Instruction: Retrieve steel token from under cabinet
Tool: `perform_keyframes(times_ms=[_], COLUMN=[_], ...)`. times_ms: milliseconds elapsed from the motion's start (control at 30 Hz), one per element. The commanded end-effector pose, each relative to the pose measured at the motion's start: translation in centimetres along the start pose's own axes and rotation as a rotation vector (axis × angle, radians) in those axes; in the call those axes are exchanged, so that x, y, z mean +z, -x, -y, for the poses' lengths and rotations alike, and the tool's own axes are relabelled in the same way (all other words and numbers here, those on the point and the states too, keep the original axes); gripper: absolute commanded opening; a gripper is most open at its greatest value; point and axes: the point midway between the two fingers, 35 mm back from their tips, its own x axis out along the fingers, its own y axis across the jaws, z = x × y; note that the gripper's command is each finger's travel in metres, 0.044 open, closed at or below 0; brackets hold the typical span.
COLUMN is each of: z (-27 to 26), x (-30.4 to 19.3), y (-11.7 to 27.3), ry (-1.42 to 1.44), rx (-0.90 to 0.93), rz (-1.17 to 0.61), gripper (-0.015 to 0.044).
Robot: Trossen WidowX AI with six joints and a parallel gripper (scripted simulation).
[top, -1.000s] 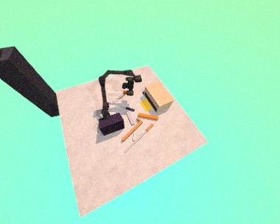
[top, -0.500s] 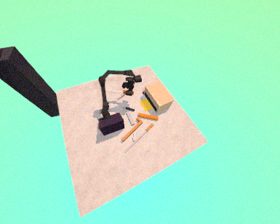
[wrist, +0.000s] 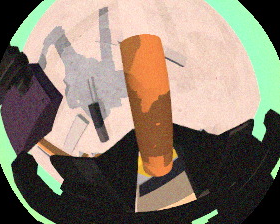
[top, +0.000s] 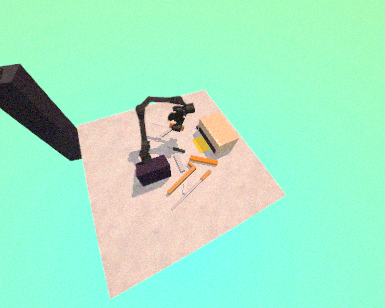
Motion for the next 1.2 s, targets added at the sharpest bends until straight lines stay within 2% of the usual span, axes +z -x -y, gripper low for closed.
perform_keyframes(times_ms=[0,1167], z=[0.03,0.01], x=[0.04,0.01], y=[0.06,0.06], ry=[0.001,0.277], rx=[-0.006,-0.006], rz=[0.002,0.001], gripper=[0.0000,0.0000])
